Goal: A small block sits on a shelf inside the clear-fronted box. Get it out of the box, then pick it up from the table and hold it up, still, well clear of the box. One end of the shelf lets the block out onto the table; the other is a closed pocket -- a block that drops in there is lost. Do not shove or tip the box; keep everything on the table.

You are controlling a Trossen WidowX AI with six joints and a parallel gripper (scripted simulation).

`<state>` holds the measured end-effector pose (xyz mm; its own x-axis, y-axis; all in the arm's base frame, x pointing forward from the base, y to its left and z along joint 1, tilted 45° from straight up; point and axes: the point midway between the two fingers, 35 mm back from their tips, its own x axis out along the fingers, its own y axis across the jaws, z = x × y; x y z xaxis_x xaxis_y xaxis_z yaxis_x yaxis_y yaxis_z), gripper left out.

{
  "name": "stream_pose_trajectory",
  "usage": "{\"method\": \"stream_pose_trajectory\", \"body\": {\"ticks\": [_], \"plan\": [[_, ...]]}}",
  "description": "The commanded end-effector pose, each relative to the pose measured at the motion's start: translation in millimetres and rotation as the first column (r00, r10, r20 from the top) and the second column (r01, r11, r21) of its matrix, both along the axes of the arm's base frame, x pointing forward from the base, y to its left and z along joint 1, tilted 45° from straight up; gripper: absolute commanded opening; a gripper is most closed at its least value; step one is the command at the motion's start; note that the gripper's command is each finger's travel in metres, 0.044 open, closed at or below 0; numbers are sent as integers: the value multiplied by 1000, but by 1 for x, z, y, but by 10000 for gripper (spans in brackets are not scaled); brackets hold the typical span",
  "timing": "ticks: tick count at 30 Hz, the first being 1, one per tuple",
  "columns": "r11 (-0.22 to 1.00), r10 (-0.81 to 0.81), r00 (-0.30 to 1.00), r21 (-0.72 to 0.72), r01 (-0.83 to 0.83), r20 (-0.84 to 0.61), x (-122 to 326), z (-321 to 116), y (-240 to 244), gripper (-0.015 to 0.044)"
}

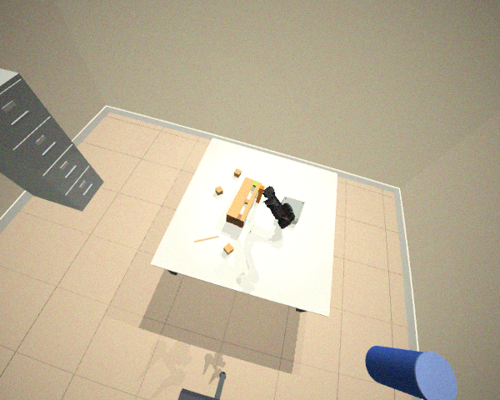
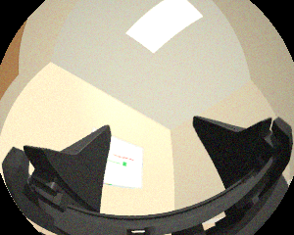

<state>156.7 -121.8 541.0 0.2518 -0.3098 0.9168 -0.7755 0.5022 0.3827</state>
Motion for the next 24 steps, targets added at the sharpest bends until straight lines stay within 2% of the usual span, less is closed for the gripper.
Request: {"method": "stream_pose_trajectory", "body": {"ticks": [1,5,11,18,24], "plan": [[1000,-3,1000,-2,3,3,-1,1,0,400],[995,-84,994,-45,88,71,-30,14,3,400],[925,-292,916,-161,343,275,-109,45,36,400],[732,-452,737,-262,628,503,-177,62,110,400],[545,-471,595,-315,777,652,-200,62,180,400]]}}
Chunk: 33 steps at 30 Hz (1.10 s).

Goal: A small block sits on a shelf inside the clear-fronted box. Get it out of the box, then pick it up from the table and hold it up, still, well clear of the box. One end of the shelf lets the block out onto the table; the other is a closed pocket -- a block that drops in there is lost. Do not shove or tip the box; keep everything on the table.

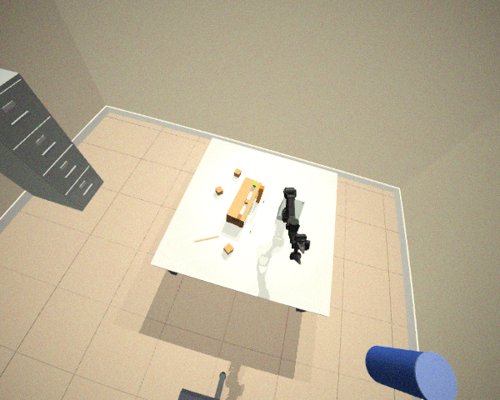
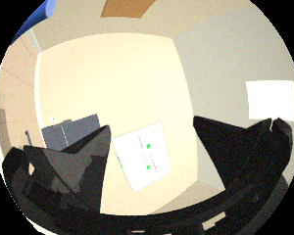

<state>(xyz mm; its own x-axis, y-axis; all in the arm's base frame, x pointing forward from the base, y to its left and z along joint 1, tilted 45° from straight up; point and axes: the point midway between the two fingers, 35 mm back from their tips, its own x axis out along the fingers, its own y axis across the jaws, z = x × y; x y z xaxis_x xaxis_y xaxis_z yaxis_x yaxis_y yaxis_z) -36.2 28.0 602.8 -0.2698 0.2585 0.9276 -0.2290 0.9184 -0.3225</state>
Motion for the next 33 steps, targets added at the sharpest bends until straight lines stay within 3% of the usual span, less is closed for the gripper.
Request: {"method": "stream_pose_trajectory", "body": {"ticks": [1,8,15,24,33], "plan": [[989,-96,994,-105,101,52,-9,-1,41,400],[905,-262,956,-309,291,134,2,-14,122,400],[743,-399,896,-504,440,195,46,-40,194,400],[451,-546,802,-723,524,242,142,-89,254,400],[103,-665,681,-866,489,305,260,-158,266,400]]}}
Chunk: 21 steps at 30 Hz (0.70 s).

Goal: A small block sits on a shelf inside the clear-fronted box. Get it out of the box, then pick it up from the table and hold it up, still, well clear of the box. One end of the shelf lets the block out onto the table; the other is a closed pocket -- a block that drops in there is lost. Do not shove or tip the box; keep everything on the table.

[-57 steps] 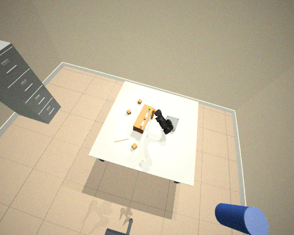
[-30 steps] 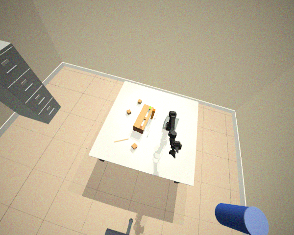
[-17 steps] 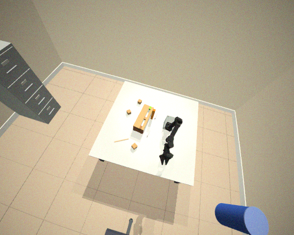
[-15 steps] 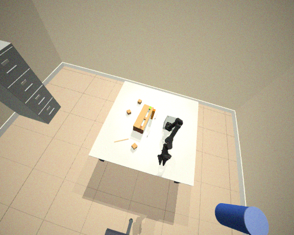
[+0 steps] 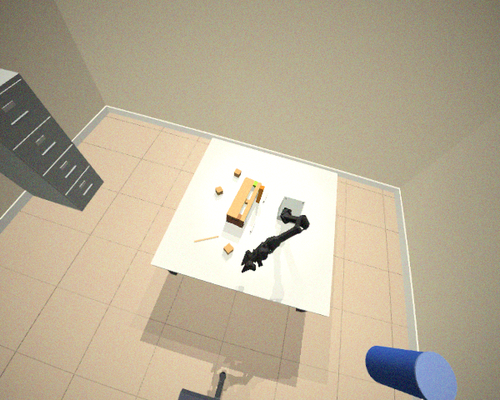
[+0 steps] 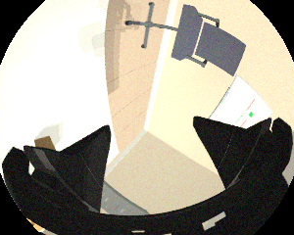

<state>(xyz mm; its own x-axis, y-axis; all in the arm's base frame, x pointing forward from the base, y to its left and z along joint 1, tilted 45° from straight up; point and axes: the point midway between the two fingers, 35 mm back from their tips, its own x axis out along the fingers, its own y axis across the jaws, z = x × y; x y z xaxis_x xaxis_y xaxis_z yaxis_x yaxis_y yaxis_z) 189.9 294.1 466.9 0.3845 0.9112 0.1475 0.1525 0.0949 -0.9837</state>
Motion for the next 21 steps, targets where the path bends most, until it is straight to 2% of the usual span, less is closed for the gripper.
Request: {"method": "stream_pose_trajectory", "body": {"ticks": [1,11,21], "plan": [[990,-96,994,-110,90,-49,47,-31,-2,400],[869,-380,905,-410,278,-192,171,-130,-61,400],[707,-595,716,-662,250,-366,246,-249,-172,400]]}}
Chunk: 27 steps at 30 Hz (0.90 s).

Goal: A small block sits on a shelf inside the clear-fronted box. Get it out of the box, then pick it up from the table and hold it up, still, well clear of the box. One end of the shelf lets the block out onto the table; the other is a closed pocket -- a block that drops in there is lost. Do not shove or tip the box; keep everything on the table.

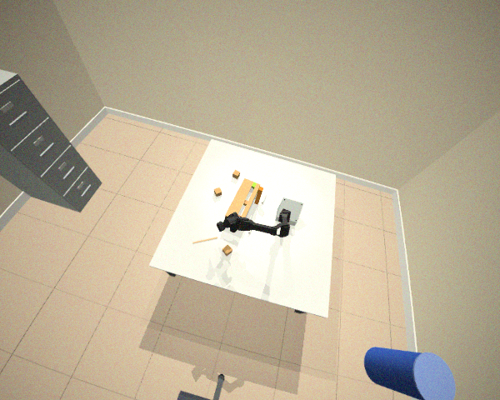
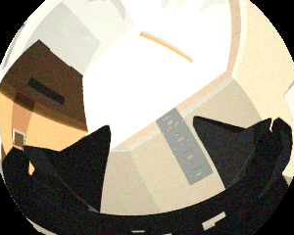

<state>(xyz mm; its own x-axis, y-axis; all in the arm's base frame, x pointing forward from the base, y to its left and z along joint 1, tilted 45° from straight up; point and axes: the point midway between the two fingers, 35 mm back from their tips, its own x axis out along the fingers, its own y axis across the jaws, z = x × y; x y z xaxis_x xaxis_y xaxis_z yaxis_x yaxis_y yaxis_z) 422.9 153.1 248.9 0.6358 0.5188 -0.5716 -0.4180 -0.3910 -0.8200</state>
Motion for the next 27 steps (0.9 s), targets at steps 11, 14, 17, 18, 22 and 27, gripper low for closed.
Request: {"method": "stream_pose_trajectory", "body": {"ticks": [11,14,17,18,22,27], "plan": [[975,-223,845,-117,190,-486,10,-150,-177,400],[967,-249,769,-109,230,-589,-6,-179,-215,400],[957,-257,679,-86,276,-688,-29,-207,-252,400],[953,-254,647,-74,292,-718,-38,-216,-263,400],[933,-224,535,-22,358,-814,-72,-244,-298,400],[911,-123,414,63,407,-902,-108,-276,-312,400]]}}
